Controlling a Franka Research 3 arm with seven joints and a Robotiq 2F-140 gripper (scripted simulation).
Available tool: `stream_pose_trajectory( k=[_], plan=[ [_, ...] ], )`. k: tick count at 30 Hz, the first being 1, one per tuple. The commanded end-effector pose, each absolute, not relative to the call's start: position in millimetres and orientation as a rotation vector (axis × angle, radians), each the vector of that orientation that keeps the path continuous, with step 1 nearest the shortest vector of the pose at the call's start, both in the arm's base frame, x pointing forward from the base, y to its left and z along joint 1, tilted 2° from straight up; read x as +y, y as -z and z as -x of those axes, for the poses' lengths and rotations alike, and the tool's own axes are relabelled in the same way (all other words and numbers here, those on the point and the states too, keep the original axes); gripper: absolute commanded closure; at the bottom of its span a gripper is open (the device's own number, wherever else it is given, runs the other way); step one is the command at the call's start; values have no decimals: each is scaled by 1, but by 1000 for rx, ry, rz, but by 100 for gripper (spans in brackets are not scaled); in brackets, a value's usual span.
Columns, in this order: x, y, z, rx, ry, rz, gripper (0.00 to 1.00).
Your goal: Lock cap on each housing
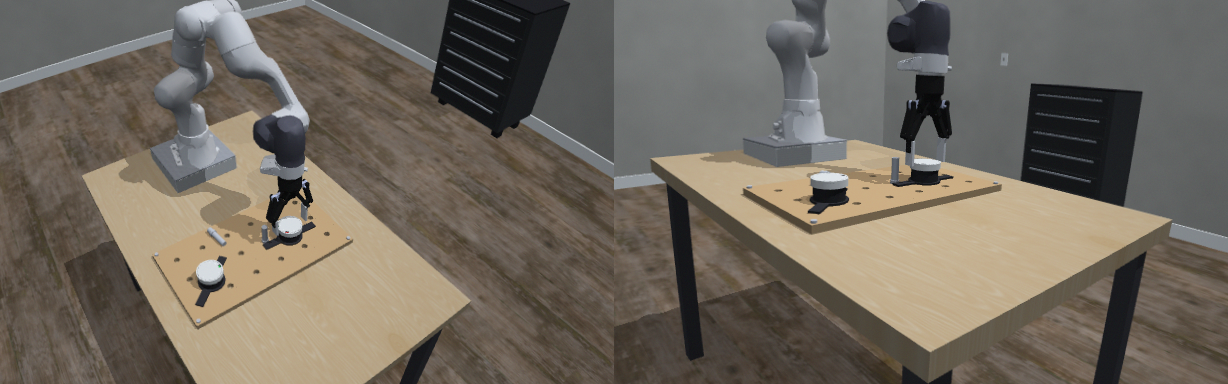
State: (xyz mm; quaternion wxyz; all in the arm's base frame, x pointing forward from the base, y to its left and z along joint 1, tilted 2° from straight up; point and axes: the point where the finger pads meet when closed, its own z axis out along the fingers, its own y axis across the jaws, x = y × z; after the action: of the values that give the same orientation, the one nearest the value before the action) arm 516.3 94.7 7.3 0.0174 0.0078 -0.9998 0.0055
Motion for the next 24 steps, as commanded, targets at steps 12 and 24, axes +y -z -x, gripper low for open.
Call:
stream_pose_trajectory(
  k=[12, 24],
  plan=[
    [94, -6, -516, -3105, -14, -24, 90],
    [94, -6, -516, -3105, -14, -24, 90]
  ],
)
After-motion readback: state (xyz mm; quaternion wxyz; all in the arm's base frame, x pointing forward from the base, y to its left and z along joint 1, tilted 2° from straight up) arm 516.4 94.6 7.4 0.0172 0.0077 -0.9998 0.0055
